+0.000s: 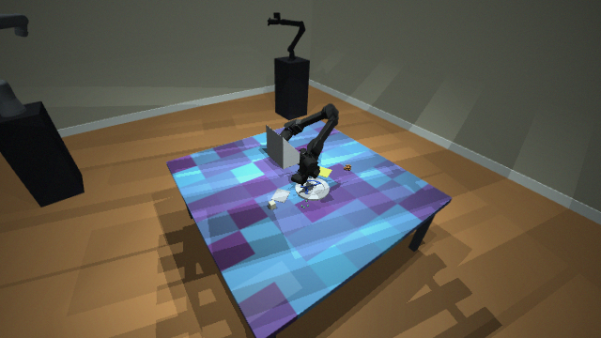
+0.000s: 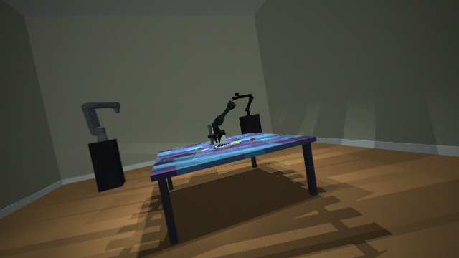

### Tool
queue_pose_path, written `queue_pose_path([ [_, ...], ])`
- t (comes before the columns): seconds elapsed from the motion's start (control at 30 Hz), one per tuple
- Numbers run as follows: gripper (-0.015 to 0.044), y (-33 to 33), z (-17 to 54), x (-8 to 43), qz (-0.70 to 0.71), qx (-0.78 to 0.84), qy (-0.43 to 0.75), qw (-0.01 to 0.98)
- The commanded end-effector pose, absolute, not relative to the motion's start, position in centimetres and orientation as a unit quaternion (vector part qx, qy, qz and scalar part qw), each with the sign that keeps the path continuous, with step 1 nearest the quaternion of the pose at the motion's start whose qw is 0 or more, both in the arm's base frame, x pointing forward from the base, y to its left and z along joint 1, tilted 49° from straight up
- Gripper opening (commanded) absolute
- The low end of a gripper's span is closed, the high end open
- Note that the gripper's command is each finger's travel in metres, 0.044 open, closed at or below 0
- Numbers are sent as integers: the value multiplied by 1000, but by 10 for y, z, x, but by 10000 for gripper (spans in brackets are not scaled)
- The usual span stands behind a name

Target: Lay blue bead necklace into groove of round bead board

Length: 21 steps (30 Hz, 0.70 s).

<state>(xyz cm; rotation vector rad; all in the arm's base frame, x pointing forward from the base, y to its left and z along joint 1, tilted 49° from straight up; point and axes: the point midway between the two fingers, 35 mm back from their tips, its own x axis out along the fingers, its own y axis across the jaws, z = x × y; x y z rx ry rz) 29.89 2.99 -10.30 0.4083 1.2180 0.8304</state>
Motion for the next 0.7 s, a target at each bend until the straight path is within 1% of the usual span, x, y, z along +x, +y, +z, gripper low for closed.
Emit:
queue_pose_path([
  [0.0,120,37,-109,298,377,189,554,718],
  [0.53,120,51,-120,297,377,192,557,715],
  [0.67,15,48,-118,298,376,187,556,717],
])
